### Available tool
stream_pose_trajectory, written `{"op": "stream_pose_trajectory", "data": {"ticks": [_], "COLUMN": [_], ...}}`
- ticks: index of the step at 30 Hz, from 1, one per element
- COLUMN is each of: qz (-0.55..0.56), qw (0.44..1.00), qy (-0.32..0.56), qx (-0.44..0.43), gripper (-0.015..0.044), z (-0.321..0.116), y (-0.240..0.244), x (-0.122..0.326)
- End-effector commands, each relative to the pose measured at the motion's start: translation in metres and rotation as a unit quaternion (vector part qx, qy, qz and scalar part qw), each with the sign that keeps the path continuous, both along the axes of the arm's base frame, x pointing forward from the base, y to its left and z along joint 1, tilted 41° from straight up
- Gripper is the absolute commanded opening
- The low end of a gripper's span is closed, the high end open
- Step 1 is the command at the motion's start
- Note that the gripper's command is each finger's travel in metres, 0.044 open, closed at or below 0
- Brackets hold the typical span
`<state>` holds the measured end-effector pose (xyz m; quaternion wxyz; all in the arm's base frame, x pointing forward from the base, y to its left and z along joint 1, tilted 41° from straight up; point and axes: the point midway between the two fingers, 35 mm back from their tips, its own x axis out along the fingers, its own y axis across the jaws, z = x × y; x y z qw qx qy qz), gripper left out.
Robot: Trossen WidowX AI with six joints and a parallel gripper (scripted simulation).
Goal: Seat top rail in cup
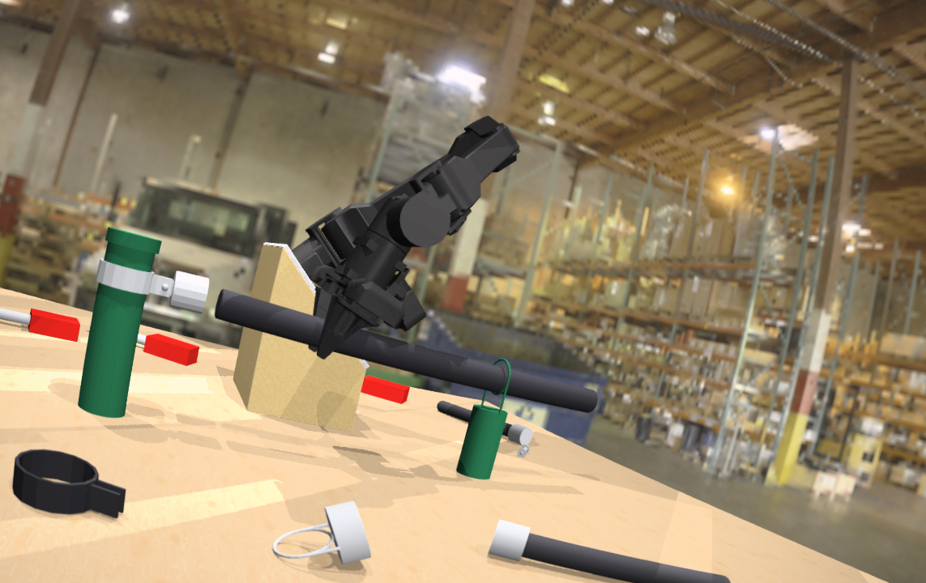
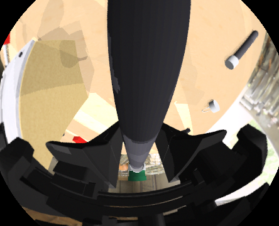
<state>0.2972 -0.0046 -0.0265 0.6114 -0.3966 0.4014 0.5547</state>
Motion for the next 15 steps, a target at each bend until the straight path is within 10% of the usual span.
{"op": "stream_pose_trajectory", "data": {"ticks": [1,15], "qz": [-0.005,-0.002], "qw": [1.000,1.000], "qy": [-0.005,-0.003], "qx": [-0.004,-0.002], "gripper": [0.0000,0.0000], "z": [0.0025,-0.0040], "y": [-0.0084,-0.0169], "x": [0.0048,0.0040]}}
